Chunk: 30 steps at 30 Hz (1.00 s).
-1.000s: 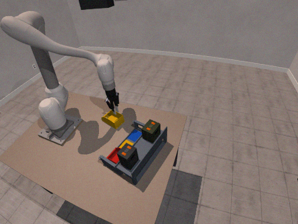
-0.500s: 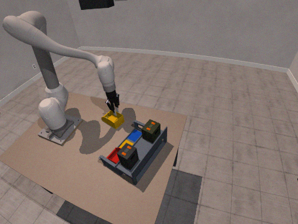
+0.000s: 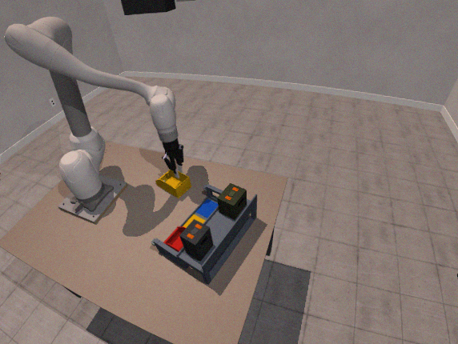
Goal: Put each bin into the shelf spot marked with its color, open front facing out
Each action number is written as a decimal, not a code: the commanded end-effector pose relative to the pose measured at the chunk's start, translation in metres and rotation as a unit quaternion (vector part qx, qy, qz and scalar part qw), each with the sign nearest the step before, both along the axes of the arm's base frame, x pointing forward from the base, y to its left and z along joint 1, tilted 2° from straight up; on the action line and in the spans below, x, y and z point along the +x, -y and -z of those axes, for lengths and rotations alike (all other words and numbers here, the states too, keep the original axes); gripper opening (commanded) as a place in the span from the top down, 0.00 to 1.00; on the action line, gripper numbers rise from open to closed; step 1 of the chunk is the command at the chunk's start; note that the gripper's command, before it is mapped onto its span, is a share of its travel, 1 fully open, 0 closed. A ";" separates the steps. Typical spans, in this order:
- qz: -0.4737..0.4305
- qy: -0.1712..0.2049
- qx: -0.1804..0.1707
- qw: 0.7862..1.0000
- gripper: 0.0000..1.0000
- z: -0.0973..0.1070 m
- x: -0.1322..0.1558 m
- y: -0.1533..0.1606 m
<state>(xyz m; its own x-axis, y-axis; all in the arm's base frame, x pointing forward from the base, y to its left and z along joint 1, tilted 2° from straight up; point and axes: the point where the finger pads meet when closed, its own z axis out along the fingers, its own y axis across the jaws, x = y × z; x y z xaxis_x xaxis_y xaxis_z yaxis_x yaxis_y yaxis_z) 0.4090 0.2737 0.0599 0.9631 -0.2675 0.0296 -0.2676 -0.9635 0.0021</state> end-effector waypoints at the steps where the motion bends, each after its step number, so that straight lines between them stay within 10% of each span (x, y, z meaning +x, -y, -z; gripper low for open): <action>1: 0.000 0.000 0.000 1.000 0.76 0.000 0.000 0.000; 30: 0.000 0.000 0.000 1.000 0.90 0.000 0.000 0.000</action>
